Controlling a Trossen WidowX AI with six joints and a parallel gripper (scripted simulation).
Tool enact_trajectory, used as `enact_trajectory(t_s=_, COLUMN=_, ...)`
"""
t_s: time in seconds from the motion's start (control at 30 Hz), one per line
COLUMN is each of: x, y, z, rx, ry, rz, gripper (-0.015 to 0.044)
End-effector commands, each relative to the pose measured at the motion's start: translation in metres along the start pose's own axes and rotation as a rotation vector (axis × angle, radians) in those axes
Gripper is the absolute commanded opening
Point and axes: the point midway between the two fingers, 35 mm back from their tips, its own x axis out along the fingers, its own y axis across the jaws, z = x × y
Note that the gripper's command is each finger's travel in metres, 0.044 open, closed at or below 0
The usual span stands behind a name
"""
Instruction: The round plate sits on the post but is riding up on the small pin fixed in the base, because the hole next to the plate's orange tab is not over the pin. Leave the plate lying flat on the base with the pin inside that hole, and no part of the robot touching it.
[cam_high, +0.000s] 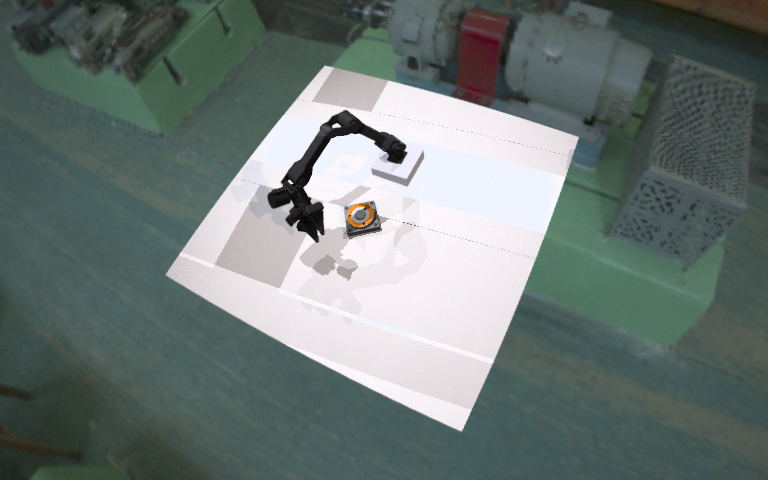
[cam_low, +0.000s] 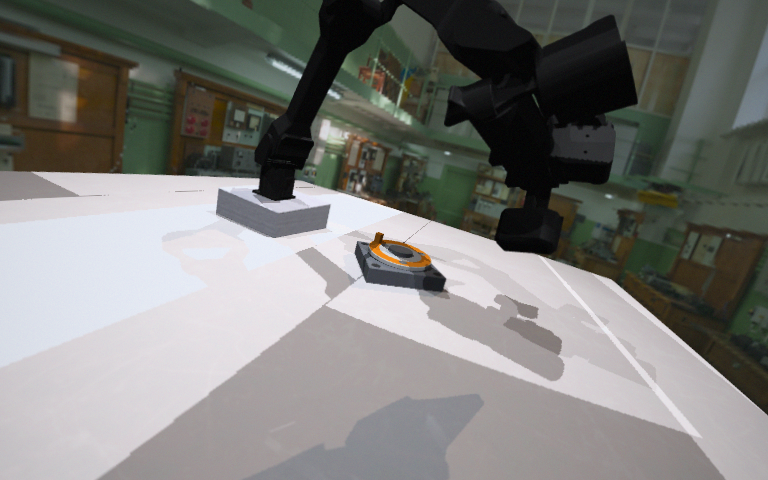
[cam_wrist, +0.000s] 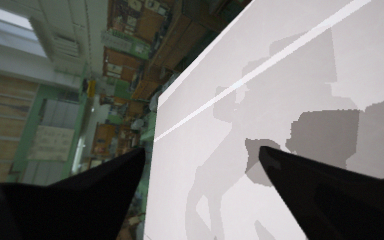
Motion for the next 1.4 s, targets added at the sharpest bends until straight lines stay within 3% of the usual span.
enact_trajectory(t_s=0.0, x=0.001, y=0.000, z=-0.002, rx=0.001, ry=0.004, rz=-0.013, gripper=0.0374)
enact_trajectory(t_s=0.23, x=-0.005, y=-0.006, z=-0.116, rx=-0.037, ry=0.226, rz=-0.522, gripper=0.0190)
enact_trajectory(t_s=0.3, x=-0.009, y=-0.007, z=-0.127, rx=-0.049, ry=0.253, rz=-0.570, gripper=0.0137)
enact_trajectory(t_s=0.47, x=-0.057, y=-0.018, z=-0.210, rx=-0.181, ry=0.475, rz=-0.933, gripper=0.0006)
enact_trajectory(t_s=0.57, x=-0.074, y=-0.020, z=-0.230, rx=-0.229, ry=0.538, rz=-1.026, gripper=0.0000)
enact_trajectory(t_s=0.77, x=-0.076, y=-0.021, z=-0.232, rx=-0.235, ry=0.545, rz=-1.036, gripper=0.0000)
enact_trajectory(t_s=1.13, x=-0.057, y=-0.061, z=-0.247, rx=-0.235, ry=0.546, rz=-1.036, gripper=0.0000)
enact_trajectory(t_s=1.37, x=-0.055, y=-0.060, z=-0.249, rx=-0.235, ry=0.546, rz=-1.036, gripper=0.0000)
